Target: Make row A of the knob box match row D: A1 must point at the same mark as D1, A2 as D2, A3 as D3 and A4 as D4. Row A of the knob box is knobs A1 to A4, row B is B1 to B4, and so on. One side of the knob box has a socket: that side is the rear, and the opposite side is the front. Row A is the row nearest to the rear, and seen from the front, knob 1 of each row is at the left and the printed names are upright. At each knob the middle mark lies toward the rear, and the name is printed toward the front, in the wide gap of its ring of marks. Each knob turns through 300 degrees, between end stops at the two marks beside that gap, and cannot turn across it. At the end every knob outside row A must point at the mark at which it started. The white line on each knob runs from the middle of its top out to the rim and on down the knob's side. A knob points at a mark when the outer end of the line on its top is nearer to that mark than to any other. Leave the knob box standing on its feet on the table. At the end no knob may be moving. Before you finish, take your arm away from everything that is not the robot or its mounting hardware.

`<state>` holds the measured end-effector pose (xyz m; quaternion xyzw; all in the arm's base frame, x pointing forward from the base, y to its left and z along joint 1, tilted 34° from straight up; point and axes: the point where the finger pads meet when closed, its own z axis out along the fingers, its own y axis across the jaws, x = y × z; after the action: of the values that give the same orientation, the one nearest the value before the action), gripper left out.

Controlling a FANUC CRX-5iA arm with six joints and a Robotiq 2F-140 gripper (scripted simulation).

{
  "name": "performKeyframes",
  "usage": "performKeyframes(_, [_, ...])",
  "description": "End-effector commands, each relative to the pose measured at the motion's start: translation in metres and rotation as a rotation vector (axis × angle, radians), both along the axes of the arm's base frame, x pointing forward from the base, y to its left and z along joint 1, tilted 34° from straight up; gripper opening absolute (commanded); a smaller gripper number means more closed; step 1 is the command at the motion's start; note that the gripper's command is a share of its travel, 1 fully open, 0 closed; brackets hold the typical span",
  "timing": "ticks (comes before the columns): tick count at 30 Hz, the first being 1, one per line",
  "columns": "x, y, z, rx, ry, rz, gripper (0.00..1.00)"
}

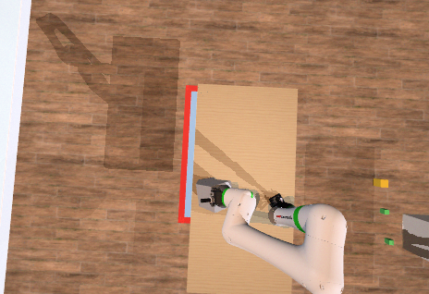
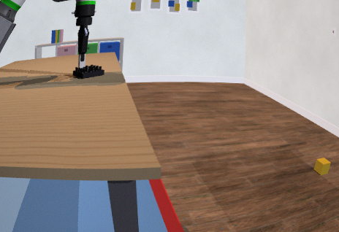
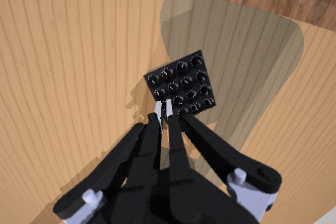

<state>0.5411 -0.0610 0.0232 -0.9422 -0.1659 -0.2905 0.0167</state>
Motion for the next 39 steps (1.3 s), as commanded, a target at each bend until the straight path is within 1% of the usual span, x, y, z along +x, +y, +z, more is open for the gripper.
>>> performKeyframes(1, [0.0,-0.0001,0.0001,0.0,0.0,0.0,0.05])
performKeyframes(22, [0.0,-0.0001,0.0001,-0.008,-0.002,0.012,0.05])
performKeyframes(26, [0.0,-0.0001,0.0001,-0.036,-0.009,0.055,0.05])
performKeyframes(34, [0.0,-0.0001,0.0001,-0.141,-0.033,0.216,0.05])
performKeyframes(36, [0.0,-0.0001,0.0001,-0.141,-0.033,0.216,0.05])
performKeyframes(39, [0.0,-0.0001,0.0001,-0.181,-0.043,0.278,0.05])
